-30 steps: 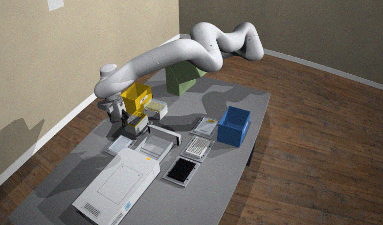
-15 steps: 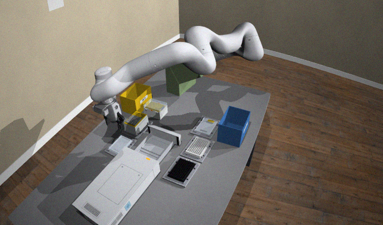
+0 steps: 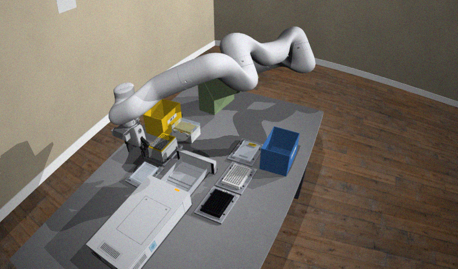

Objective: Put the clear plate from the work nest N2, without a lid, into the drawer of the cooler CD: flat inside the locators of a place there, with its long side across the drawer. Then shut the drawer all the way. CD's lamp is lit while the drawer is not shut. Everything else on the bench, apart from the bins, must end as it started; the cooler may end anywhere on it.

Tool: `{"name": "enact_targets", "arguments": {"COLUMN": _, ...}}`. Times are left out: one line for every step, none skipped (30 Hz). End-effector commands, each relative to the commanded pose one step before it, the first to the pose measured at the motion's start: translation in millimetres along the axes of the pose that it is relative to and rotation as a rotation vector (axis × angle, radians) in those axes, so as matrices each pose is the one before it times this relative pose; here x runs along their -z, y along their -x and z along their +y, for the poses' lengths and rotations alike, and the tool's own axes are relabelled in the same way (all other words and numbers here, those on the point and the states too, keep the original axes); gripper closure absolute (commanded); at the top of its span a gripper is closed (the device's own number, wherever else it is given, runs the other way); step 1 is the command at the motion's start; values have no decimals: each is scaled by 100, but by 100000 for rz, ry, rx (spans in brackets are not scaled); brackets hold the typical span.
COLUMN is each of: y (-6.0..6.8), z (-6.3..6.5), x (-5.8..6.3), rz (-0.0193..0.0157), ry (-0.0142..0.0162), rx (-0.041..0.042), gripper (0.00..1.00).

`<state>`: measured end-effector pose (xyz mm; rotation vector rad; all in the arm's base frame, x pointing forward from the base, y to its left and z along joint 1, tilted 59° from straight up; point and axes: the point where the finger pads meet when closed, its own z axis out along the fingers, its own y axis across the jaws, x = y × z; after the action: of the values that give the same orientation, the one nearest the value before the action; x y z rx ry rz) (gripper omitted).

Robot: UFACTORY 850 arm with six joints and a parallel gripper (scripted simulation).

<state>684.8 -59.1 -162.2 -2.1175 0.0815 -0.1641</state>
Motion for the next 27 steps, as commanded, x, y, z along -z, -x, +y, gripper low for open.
{"name": "enact_targets", "arguments": {"y": -71, "z": 2, "x": -404, "rz": 135, "ry": 46, "rx": 56, "gripper": 0}}
{"name": "enact_targets", "arguments": {"y": 0, "z": 0, "x": -167, "rz": 0, "ry": 0, "rx": 0, "gripper": 0}}
{"name": "enact_targets", "arguments": {"y": 0, "z": 0, "x": -167, "rz": 0, "ry": 0, "rx": 0, "gripper": 0}}
{"name": "enact_targets", "arguments": {"y": 0, "z": 0, "x": -167, "rz": 0, "ry": 0, "rx": 0, "gripper": 0}}
{"name": "enact_targets", "arguments": {"y": 0, "z": 0, "x": -167, "rz": 0, "ry": 0, "rx": 0, "gripper": 0}}
{"name": "enact_targets", "arguments": {"y": 0, "z": 0, "x": -167, "rz": 0, "ry": 0, "rx": 0, "gripper": 0}}
{"name": "enact_targets", "arguments": {"y": 0, "z": 0, "x": -167, "rz": 0, "ry": 0, "rx": 0, "gripper": 0}}
{"name": "enact_targets", "arguments": {"y": 0, "z": 0, "x": -167, "rz": 0, "ry": 0, "rx": 0, "gripper": 0}}
{"name": "enact_targets", "arguments": {"y": 0, "z": 0, "x": -167, "rz": 0, "ry": 0, "rx": 0, "gripper": 0}}
{"name": "enact_targets", "arguments": {"y": 0, "z": 0, "x": -167, "rz": 0, "ry": 0, "rx": 0, "gripper": 0}}
{"name": "enact_targets", "arguments": {"y": 0, "z": 0, "x": -167, "rz": 0, "ry": 0, "rx": 0, "gripper": 0}}
{"name": "enact_targets", "arguments": {"y": 0, "z": 0, "x": -167, "rz": 0, "ry": 0, "rx": 0, "gripper": 0}}
{"name": "enact_targets", "arguments": {"y": 0, "z": 0, "x": 0, "rz": 0, "ry": 0, "rx": 0, "gripper": 0}}
{"name": "enact_targets", "arguments": {"y": 0, "z": 0, "x": 0, "rz": 0, "ry": 0, "rx": 0, "gripper": 0}}
{"name": "enact_targets", "arguments": {"y": 4, "z": -3, "x": -164, "rz": 0, "ry": 0, "rx": 0, "gripper": 0}}
{"name": "enact_targets", "arguments": {"y": -5, "z": 3, "x": -170, "rz": 0, "ry": -1, "rx": 0, "gripper": 0}}
{"name": "enact_targets", "arguments": {"y": 1, "z": -1, "x": -167, "rz": 0, "ry": 0, "rx": 0, "gripper": 0}}
{"name": "enact_targets", "arguments": {"y": 0, "z": 0, "x": -167, "rz": 0, "ry": 0, "rx": 0, "gripper": 0}}
{"name": "enact_targets", "arguments": {"y": 0, "z": 0, "x": -167, "rz": 0, "ry": 0, "rx": 0, "gripper": 0}}
{"name": "enact_targets", "arguments": {"y": 0, "z": 0, "x": -167, "rz": 0, "ry": 0, "rx": 0, "gripper": 0}}
{"name": "enact_targets", "arguments": {"y": 0, "z": 0, "x": -167, "rz": 0, "ry": 0, "rx": 0, "gripper": 0}}
{"name": "enact_targets", "arguments": {"y": 0, "z": 0, "x": -167, "rz": 0, "ry": 0, "rx": 0, "gripper": 0}}
{"name": "enact_targets", "arguments": {"y": 0, "z": 0, "x": -167, "rz": 0, "ry": 0, "rx": 0, "gripper": 0}}
{"name": "enact_targets", "arguments": {"y": 0, "z": 0, "x": -167, "rz": 0, "ry": 0, "rx": 0, "gripper": 0}}
{"name": "enact_targets", "arguments": {"y": 0, "z": 0, "x": -167, "rz": 0, "ry": 0, "rx": 0, "gripper": 0}}
{"name": "enact_targets", "arguments": {"y": 0, "z": 0, "x": -167, "rz": 0, "ry": 0, "rx": 0, "gripper": 0}}
{"name": "enact_targets", "arguments": {"y": 0, "z": 0, "x": -167, "rz": 0, "ry": 0, "rx": 0, "gripper": 0}}
